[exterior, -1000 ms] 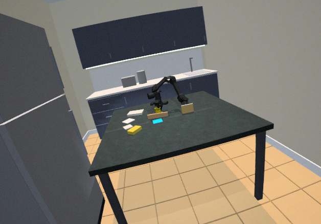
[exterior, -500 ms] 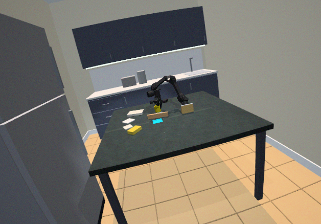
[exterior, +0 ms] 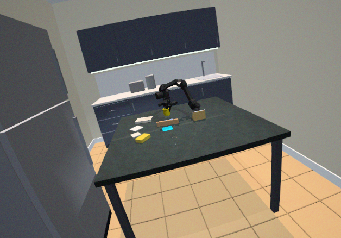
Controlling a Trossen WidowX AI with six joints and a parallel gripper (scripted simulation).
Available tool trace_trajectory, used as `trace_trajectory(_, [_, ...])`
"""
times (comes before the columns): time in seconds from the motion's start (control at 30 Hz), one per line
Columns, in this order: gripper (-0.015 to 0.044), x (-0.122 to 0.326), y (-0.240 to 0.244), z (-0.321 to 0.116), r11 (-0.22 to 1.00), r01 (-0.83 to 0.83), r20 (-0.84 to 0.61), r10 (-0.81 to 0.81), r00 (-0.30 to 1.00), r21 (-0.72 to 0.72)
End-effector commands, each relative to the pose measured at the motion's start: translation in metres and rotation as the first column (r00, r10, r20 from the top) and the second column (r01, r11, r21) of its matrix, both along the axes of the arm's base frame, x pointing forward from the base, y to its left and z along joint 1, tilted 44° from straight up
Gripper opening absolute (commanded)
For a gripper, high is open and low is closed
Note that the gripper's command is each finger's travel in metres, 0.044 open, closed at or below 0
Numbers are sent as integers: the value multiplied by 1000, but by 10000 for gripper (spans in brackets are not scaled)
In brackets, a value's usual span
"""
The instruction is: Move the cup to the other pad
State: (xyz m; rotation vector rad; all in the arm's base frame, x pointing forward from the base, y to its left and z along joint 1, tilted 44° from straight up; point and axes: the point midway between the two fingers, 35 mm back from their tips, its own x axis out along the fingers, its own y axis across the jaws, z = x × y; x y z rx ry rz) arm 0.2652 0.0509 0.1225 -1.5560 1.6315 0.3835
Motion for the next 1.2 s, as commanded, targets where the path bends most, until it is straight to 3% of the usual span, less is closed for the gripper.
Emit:
trace_trajectory(0.0, [0, -1, 5, 6, 1000, 4, 4, -4, 1000, 3])
trace_trajectory(0.63, [0, 0, 4, 2, 1000, -1, 1, 1, 1000, 0])
trace_trajectory(1.17, [0, 1, 31, -23, 1000, 3, 4, -3, 1000, 4])
